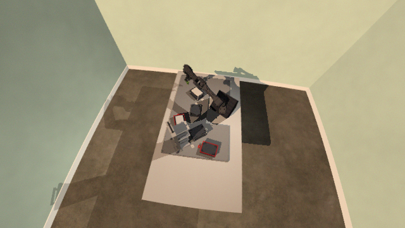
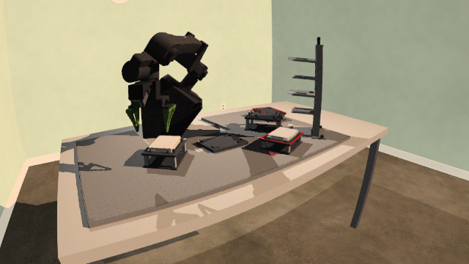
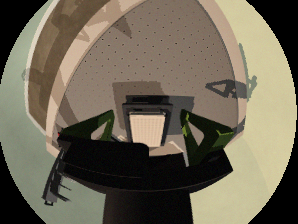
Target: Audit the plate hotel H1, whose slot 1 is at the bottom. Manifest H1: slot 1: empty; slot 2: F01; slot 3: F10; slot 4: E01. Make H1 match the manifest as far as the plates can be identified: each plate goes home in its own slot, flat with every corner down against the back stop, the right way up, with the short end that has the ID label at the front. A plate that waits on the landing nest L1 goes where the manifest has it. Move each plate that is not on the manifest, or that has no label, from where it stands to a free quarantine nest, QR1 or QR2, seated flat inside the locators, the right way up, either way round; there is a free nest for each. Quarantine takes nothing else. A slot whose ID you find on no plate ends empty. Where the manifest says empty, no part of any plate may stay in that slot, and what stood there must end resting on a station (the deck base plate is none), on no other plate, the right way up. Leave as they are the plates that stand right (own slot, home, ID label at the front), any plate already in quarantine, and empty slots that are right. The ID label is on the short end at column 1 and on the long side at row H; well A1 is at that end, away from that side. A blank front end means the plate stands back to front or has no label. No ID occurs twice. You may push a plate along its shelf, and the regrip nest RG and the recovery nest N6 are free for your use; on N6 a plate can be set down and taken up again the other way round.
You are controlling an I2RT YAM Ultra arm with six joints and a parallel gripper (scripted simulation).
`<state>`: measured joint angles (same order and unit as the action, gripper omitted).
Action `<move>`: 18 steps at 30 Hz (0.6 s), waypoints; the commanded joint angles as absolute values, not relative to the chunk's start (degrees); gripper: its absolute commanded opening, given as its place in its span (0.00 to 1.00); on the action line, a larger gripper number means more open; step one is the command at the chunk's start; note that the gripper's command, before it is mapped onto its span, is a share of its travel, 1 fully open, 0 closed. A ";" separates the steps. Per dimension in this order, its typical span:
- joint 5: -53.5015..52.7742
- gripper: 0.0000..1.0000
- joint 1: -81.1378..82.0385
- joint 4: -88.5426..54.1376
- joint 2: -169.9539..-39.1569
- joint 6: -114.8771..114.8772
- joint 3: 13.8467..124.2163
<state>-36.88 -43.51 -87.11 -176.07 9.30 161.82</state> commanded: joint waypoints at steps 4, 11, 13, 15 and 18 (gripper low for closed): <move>-36.32 1.00 -46.62 -87.92 -173.60 11.10 161.98; -36.37 1.00 -47.46 -89.07 -171.31 12.08 163.80; -36.17 1.00 -47.78 -89.10 -170.86 12.45 163.76; -36.04 1.00 -48.10 -89.13 -170.40 12.81 163.73; -35.89 1.00 -48.57 -89.16 -169.73 13.36 163.68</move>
